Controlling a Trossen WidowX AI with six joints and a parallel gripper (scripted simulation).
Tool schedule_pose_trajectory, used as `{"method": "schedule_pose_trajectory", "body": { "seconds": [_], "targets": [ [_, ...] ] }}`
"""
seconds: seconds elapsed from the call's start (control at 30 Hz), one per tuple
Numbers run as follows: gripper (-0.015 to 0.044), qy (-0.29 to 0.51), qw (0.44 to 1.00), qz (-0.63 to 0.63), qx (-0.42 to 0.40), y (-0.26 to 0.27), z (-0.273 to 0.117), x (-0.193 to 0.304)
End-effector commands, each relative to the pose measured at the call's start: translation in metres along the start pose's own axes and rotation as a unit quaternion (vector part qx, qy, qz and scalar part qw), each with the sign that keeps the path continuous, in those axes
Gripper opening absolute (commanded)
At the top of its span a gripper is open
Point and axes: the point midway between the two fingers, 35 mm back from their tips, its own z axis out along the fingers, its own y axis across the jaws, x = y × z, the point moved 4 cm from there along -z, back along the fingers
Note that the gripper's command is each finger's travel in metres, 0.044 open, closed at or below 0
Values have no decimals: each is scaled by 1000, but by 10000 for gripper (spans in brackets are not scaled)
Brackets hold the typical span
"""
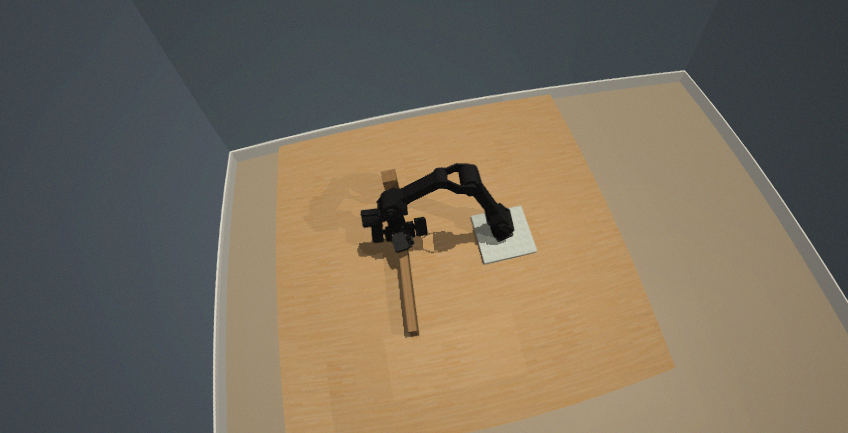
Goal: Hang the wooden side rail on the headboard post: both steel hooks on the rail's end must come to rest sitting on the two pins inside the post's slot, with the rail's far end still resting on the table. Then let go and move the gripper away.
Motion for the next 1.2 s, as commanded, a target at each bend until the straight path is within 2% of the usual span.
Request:
{"method": "schedule_pose_trajectory", "body": {
  "seconds": [0.0,1.17],
  "targets": [
    [0,-1,1000,0,13,-3,-9,0],
    [0,-1,1000,0,13,-3,-15,0]
  ]
}}
